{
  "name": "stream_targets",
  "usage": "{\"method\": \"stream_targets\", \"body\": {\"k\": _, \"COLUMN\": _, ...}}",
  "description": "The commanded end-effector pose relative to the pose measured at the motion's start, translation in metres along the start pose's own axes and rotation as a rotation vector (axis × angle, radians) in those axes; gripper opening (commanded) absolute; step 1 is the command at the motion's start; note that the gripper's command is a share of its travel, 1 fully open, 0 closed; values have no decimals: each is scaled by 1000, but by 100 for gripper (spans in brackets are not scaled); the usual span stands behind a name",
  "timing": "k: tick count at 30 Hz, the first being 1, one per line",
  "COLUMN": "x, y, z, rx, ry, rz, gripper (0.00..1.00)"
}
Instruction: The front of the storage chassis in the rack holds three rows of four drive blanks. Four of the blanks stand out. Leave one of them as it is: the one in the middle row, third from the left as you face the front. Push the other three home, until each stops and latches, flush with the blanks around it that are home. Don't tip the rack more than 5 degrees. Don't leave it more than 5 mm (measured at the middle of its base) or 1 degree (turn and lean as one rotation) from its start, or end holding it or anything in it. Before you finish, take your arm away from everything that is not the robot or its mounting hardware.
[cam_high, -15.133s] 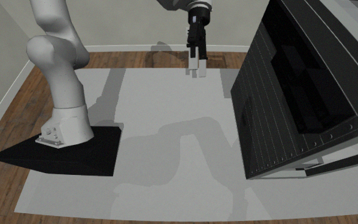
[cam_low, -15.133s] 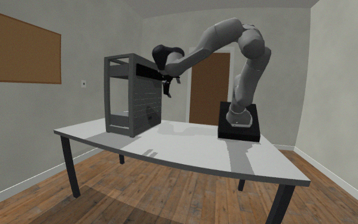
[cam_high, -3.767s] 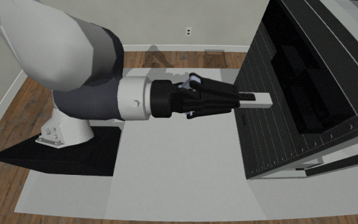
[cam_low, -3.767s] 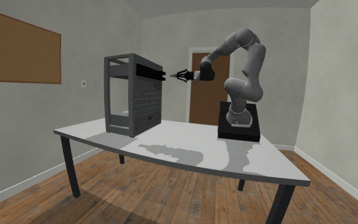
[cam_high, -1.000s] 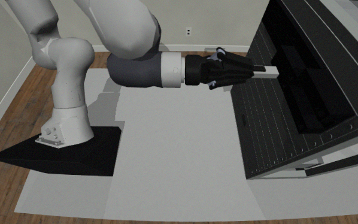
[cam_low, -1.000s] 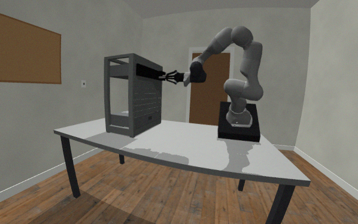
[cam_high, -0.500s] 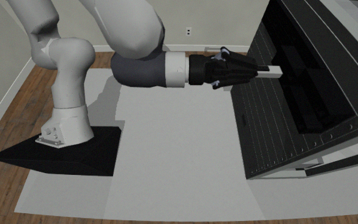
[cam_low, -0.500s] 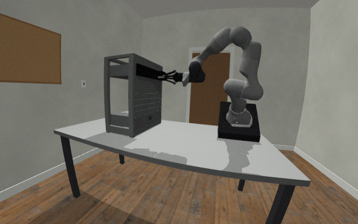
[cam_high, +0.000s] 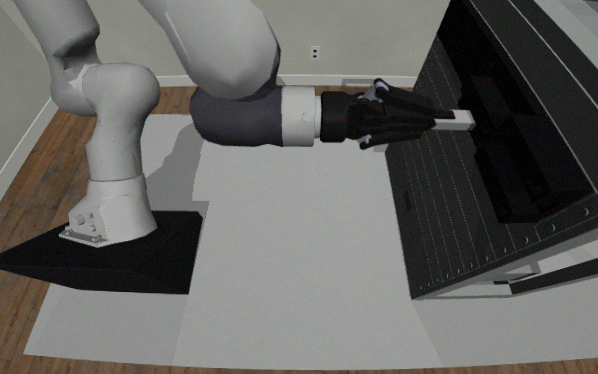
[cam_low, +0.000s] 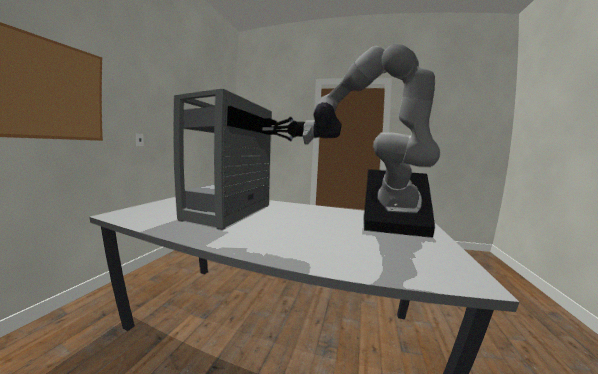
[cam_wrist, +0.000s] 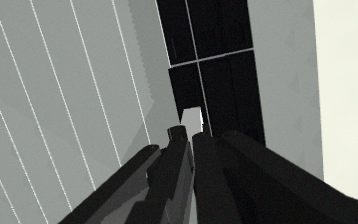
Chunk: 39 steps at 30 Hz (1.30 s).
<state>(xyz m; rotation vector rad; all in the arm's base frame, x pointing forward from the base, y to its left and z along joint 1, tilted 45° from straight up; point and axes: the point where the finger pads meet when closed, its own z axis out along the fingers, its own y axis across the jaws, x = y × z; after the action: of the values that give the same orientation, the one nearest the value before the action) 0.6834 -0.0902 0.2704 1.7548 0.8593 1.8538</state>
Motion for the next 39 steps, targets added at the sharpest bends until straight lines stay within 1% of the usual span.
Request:
{"method": "stream_targets", "body": {"k": 1, "x": -1, "y": -1, "z": 4, "rx": 2, "ry": -4, "rz": -2, "gripper": 0}}
{"method": "stream_targets", "body": {"k": 12, "x": -1, "y": -1, "z": 4, "rx": 2, "ry": -4, "rz": -2, "gripper": 0}}
{"method": "stream_targets", "body": {"k": 20, "x": -2, "y": -2, "z": 14, "rx": 2, "ry": -4, "rz": -2, "gripper": 0}}
{"method": "stream_targets", "body": {"k": 39, "x": -3, "y": -3, "z": 17, "rx": 2, "ry": -4, "rz": -2, "gripper": 0}}
